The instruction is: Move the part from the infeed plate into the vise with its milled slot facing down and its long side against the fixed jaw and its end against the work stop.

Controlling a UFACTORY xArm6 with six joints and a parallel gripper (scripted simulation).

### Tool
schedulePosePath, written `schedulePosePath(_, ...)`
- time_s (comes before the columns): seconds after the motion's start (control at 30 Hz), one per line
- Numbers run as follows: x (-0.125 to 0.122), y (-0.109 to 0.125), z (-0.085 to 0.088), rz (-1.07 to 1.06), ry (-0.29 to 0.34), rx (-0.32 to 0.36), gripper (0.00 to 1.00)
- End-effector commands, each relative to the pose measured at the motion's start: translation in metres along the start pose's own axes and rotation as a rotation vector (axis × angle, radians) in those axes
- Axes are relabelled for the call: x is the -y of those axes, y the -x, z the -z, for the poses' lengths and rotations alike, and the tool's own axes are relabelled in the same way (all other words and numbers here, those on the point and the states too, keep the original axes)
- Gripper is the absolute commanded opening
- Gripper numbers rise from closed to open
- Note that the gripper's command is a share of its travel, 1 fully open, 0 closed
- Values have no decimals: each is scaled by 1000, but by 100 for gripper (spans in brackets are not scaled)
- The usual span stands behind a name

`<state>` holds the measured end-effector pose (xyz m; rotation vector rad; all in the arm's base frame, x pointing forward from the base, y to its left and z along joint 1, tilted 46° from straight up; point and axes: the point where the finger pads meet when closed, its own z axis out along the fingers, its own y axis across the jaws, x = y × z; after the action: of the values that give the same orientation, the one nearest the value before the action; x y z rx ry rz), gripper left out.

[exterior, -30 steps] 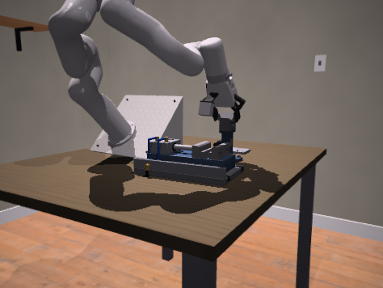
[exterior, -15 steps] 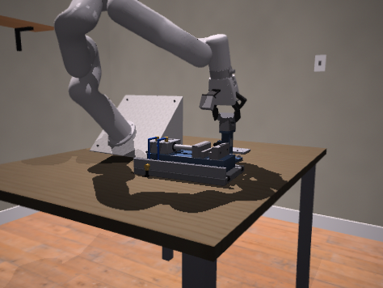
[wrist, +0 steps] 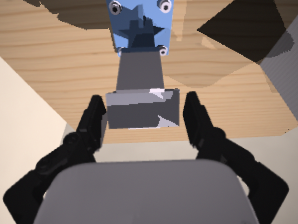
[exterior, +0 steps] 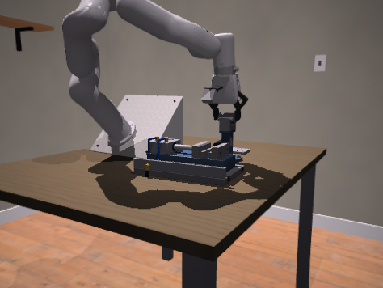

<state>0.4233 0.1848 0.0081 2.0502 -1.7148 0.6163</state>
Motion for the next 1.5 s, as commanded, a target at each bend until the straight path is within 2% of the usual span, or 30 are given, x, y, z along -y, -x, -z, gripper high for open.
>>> schedulePosePath(0.0, 1, 1, 2, 0, -3, -41, 89)
schedulePosePath(0.3, 1, 3, 1, 0, -3, -159, 89)
schedulePosePath(0.37, 1, 3, 1, 0, -3, -159, 89)
schedulePosePath(0.87, 1, 5, 1, 0, -3, -354, 89)
schedulePosePath(0.93, 1, 5, 1, 0, -3, -354, 89)
schedulePosePath(1.47, 1, 7, 0, -1, -3, -535, 89)
